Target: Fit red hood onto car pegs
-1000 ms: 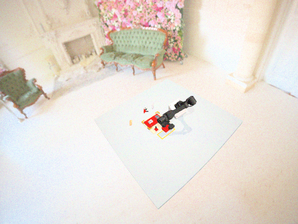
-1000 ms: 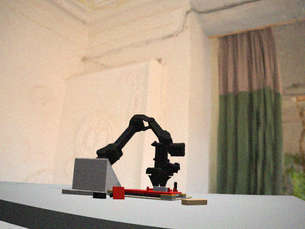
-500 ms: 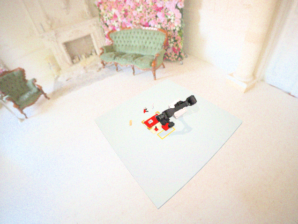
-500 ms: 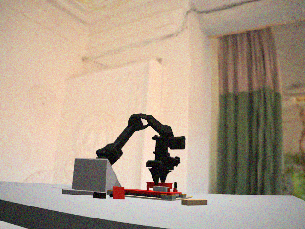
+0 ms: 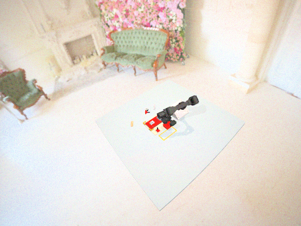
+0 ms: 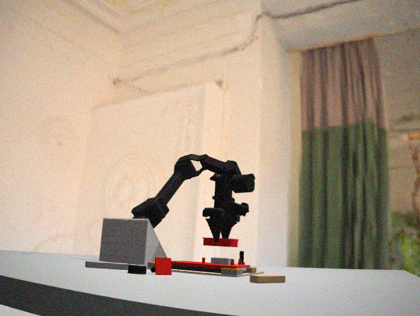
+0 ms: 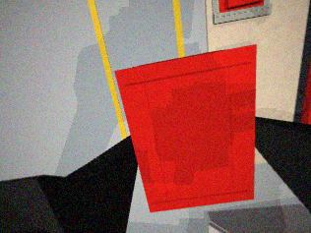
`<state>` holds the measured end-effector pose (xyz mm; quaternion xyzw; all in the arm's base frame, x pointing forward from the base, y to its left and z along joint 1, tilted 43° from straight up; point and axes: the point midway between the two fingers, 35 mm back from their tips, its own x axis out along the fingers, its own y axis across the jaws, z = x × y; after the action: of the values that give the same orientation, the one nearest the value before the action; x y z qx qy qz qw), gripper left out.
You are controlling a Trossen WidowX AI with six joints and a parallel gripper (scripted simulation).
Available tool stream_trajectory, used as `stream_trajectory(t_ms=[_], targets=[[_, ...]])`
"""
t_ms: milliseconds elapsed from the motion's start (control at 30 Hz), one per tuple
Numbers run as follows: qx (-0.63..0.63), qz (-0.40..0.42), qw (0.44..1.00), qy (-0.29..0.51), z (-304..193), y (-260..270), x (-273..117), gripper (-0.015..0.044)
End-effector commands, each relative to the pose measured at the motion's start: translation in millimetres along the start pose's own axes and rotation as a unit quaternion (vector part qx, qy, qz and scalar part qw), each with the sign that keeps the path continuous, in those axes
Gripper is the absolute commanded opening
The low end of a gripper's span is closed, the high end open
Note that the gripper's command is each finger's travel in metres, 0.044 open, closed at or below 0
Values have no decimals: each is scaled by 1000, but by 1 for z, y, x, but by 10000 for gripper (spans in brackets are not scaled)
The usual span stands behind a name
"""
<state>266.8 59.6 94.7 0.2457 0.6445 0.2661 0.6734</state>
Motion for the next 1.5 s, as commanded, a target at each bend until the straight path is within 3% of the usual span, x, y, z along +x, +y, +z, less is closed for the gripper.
stream_trajectory(t_ms=[0,400,1467], targets=[[-5,-3,1000,-3,0,1,-12,0],[-1,-1,1000,-2,3,-3,-20,0],[10,-10,1000,-9,53,-87,-30,0]])
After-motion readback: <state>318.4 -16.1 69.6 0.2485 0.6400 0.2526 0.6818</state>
